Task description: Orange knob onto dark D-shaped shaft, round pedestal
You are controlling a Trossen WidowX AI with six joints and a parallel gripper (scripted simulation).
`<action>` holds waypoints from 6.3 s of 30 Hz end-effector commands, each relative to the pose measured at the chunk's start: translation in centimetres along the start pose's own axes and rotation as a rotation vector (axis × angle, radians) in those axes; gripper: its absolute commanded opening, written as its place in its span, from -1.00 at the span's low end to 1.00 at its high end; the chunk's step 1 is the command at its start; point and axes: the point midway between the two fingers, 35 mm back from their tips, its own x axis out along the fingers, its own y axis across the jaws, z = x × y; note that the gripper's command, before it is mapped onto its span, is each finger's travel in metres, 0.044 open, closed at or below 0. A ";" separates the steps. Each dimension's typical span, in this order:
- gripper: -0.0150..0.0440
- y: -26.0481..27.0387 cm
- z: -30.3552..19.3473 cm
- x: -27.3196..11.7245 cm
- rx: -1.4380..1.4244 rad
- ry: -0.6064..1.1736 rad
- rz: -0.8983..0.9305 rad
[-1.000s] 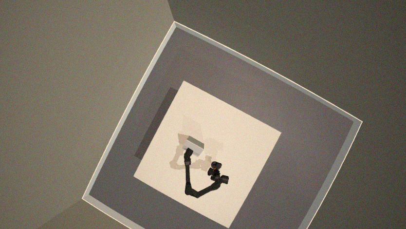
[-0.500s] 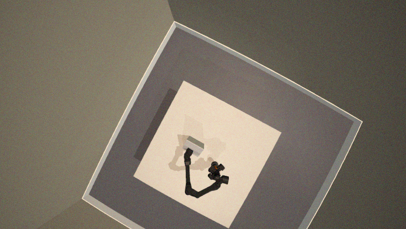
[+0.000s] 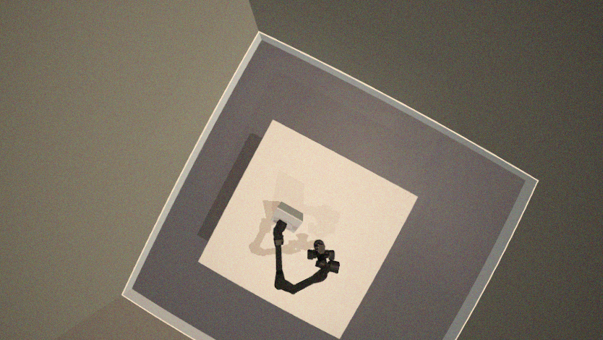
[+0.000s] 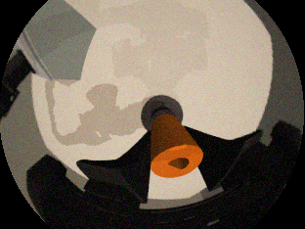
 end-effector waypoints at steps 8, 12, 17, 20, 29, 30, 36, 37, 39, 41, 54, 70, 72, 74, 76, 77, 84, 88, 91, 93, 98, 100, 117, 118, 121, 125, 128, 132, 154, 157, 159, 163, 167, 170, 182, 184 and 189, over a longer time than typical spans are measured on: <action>-0.49 -0.1 -0.2 -0.4 1.096 0.000 -0.010; -0.49 -0.1 -0.2 -0.5 1.366 -0.002 -0.010; -0.49 -0.1 -0.2 -0.5 1.642 -0.003 -0.011; -0.49 -0.1 -0.1 -0.5 1.790 -0.004 -0.010; -0.49 0.1 0.2 -0.5 2.233 -0.007 -0.010; -0.49 0.1 0.2 -0.5 2.269 -0.007 -0.010; -0.49 0.1 0.5 -0.5 2.299 -0.007 -0.010; -0.49 0.1 0.5 -0.5 2.299 -0.007 -0.010; -0.49 0.1 0.6 -0.5 2.299 -0.007 -0.010; -0.49 0.0 0.6 -0.5 2.299 -0.007 -0.010; -0.49 -0.2 0.6 -0.2 2.299 -0.007 -0.010; -0.49 0.0 -0.1 -0.4 2.299 -0.007 -0.010; -0.49 0.0 -0.1 -0.1 2.299 -0.007 -0.010; -0.49 0.0 -0.1 0.0 2.299 -0.007 -0.010; -0.49 0.1 -0.1 0.1 2.299 -0.007 -0.010; -0.49 0.1 -0.1 0.1 2.299 -0.007 -0.010; -0.49 0.0 0.0 -0.3 2.299 -0.007 -0.010; -0.49 0.0 0.1 -0.4 2.309 -0.007 -0.010; -0.49 0.0 0.2 -0.5 2.388 -0.008 -0.010; -0.49 -0.1 0.3 -0.5 2.469 -0.008 -0.009; -0.49 -0.2 0.6 -0.4 2.508 -0.009 -0.009; -0.49 -0.2 0.5 -0.4 2.508 -0.009 -0.009; -0.49 -0.1 0.2 0.1 2.508 -0.009 -0.010; -0.49 -0.1 0.2 0.1 2.508 -0.009 -0.010; -0.49 -0.1 0.2 0.1 2.508 -0.009 -0.010; -0.49 0.0 0.3 -0.3 2.508 -0.009 -0.009; -0.49 0.0 0.3 -0.4 2.518 -0.009 -0.009; -0.49 -0.1 0.3 -0.5 2.634 -0.010 -0.009; -0.49 0.0 0.3 0.1 2.718 -0.010 -0.009; -0.49 0.0 0.2 -0.2 2.718 -0.010 -0.009; -0.49 0.1 0.1 -0.3 2.718 -0.010 -0.009; -0.49 0.0 0.1 -0.4 2.744 -0.010 -0.009; -0.49 -0.1 0.1 -0.5 2.887 -0.011 -0.008; -0.49 -0.2 0.2 -0.4 2.927 -0.012 -0.008; -0.49 -0.1 0.3 0.1 2.927 -0.012 -0.008; -0.49 -0.1 0.3 0.0 2.927 -0.012 -0.008; -0.49 0.0 0.3 0.0 2.927 -0.011 -0.008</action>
